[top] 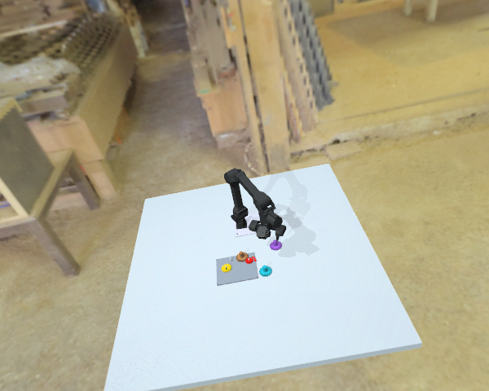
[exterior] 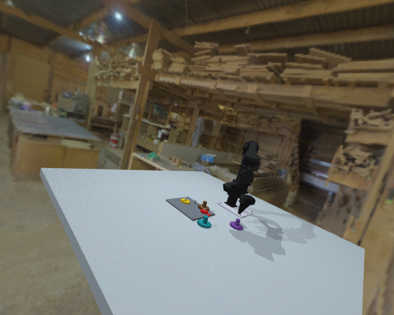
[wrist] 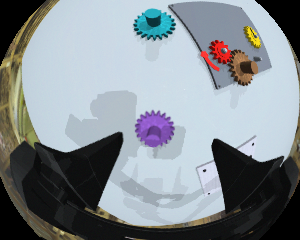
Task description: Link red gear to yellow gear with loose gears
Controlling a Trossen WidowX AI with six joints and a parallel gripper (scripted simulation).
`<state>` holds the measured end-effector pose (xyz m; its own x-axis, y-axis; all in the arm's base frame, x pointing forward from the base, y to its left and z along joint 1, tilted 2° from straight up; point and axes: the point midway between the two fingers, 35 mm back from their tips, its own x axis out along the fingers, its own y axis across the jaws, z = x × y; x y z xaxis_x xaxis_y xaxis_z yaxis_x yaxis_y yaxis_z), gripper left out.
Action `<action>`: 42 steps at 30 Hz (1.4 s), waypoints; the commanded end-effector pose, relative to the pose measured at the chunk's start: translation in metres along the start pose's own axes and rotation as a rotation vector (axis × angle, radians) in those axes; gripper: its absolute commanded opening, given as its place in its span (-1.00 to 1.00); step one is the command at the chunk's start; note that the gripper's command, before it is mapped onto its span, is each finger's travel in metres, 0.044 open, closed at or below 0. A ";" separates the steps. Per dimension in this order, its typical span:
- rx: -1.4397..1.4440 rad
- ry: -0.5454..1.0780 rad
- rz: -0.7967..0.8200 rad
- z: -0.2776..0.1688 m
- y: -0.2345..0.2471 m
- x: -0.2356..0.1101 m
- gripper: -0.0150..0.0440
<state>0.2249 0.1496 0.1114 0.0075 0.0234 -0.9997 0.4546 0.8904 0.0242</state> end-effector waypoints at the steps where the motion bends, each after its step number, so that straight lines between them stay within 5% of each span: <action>1: 0.163 0.014 -0.002 -0.029 0.020 0.003 1.00; 42: 0.163 0.015 -0.002 -0.029 0.017 0.053 1.00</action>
<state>0.2091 0.1799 0.0653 0.0074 0.0338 -0.9994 0.5880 0.8083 0.0317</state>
